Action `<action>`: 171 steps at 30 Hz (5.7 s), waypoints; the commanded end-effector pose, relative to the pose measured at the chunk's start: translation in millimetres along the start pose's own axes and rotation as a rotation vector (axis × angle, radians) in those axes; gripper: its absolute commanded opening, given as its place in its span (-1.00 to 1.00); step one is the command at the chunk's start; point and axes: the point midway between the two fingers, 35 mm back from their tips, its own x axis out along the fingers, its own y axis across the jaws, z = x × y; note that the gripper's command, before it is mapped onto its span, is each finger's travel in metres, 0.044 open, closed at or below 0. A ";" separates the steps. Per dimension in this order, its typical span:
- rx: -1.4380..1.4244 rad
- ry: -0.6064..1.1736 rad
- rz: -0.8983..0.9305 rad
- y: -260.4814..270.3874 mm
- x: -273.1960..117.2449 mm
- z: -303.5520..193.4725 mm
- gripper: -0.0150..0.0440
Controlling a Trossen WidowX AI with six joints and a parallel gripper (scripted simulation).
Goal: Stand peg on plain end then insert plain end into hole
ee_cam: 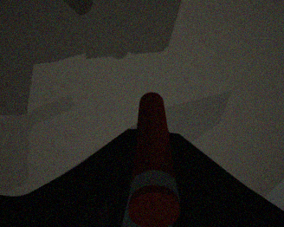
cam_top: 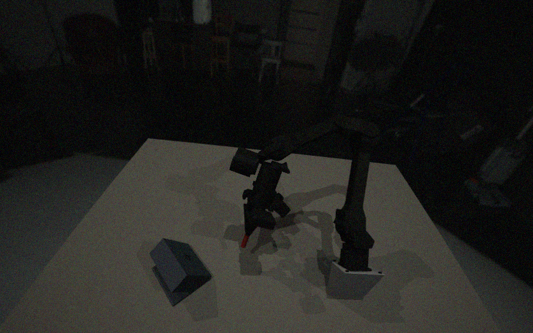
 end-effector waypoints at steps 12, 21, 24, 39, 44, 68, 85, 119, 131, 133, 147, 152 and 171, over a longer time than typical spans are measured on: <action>0.034 0.147 -0.084 4.0 2.7 -25.5 -0.49; 0.047 0.245 -0.124 8.9 1.6 -41.4 -0.49; 0.050 0.278 -0.135 11.0 0.8 -46.7 -0.49; 0.053 0.360 -0.159 15.3 4.9 -63.7 -0.49; 0.053 0.370 -0.161 15.1 10.1 -68.9 -0.49; 0.053 0.421 -0.173 13.4 36.5 -90.4 -0.49; 0.057 0.436 -0.178 12.4 49.1 -96.5 -0.49; 0.058 0.435 -0.175 9.9 64.1 -103.0 -0.49; 0.058 0.435 -0.175 8.5 71.3 -106.7 -0.49; 0.058 0.435 -0.175 8.3 72.5 -107.3 -0.49; 0.058 0.436 -0.175 7.0 81.1 -111.4 -0.49; 0.058 0.436 -0.175 6.5 84.2 -112.8 -0.49; 0.058 0.436 -0.175 5.2 93.1 -117.1 -0.49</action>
